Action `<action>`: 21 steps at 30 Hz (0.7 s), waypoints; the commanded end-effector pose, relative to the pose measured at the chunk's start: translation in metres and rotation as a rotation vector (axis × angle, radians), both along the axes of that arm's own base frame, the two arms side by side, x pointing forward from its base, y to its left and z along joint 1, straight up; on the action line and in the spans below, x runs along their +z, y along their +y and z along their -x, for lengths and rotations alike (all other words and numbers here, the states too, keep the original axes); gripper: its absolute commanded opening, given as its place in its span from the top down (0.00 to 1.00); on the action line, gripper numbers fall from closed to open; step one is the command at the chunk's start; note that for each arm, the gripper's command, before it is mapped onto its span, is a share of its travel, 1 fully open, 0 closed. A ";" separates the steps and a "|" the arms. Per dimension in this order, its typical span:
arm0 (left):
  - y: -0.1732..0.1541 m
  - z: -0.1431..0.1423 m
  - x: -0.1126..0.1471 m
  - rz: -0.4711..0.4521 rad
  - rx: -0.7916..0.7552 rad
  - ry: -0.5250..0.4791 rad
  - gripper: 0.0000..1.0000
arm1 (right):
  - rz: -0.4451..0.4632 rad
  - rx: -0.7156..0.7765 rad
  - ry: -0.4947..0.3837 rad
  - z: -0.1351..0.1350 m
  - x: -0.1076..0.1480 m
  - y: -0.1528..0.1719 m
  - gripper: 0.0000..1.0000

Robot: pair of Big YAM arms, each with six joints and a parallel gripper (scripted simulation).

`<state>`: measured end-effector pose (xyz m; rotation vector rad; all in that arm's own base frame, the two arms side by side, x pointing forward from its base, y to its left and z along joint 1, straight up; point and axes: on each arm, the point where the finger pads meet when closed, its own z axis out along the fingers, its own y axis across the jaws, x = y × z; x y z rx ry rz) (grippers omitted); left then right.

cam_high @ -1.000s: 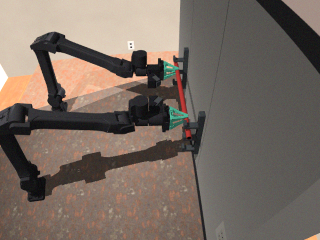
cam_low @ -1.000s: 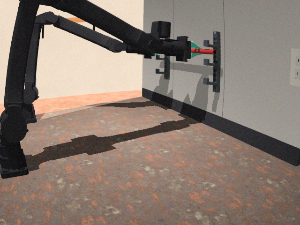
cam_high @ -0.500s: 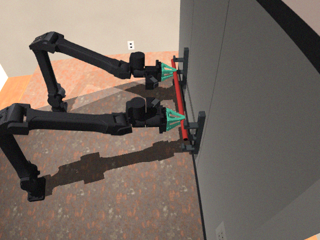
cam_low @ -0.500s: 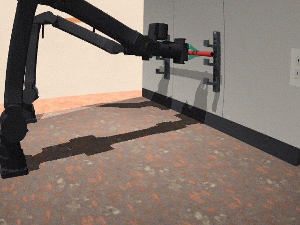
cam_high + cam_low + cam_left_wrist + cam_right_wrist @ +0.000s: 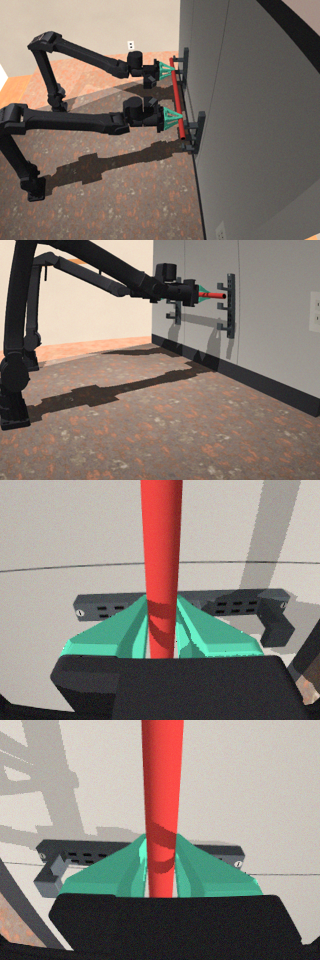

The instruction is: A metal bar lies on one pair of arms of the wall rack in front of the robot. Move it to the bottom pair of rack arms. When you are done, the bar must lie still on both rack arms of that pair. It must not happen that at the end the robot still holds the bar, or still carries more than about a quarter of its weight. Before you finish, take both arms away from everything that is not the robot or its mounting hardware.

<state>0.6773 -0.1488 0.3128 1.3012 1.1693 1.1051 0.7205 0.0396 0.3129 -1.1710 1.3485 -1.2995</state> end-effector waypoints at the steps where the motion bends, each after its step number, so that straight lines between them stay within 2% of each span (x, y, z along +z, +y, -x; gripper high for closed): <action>1: 0.003 0.008 0.046 0.012 0.009 -0.095 1.00 | -0.003 -0.015 -0.091 0.006 0.041 -0.009 1.00; 21: -0.002 0.016 0.041 0.012 0.009 -0.095 1.00 | -0.003 -0.015 -0.091 0.015 0.036 -0.013 1.00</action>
